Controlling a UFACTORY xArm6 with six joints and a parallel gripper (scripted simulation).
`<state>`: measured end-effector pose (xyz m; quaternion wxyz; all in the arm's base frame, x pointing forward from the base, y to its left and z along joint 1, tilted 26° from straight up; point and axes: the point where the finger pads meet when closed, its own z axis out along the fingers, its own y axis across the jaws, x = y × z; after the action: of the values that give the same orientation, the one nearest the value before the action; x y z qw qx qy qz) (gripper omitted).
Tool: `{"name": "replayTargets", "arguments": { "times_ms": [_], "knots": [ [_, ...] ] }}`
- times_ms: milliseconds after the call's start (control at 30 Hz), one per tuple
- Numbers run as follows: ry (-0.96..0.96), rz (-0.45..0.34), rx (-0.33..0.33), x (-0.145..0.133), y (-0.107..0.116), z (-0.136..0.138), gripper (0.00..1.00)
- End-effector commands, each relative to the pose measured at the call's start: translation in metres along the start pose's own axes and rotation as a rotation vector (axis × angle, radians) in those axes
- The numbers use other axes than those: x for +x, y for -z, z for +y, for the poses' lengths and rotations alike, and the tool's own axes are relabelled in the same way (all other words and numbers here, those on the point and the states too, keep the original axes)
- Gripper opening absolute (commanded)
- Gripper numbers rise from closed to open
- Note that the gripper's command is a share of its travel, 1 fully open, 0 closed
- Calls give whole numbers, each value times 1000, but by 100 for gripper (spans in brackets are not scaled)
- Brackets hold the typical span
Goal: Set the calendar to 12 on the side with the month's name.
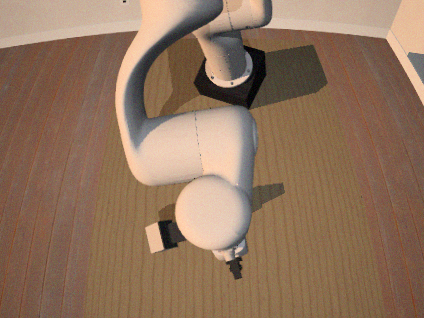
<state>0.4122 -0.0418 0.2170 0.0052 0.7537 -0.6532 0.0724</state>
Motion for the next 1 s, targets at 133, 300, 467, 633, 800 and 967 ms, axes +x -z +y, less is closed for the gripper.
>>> {"name": "replayTargets", "arguments": {
  "times_ms": [133,300,467,633,800,967],
  "knots": [
    [282,-32,-11,-7,8,-1,100],
    [447,-47,-16,-11,12,-1,100],
    [612,-64,-18,-15,16,0,100],
    [775,-81,-18,-20,21,0,100],
    [935,-99,-15,-25,25,1,100],
    [1053,-113,-11,-28,28,1,100]
  ]
}}
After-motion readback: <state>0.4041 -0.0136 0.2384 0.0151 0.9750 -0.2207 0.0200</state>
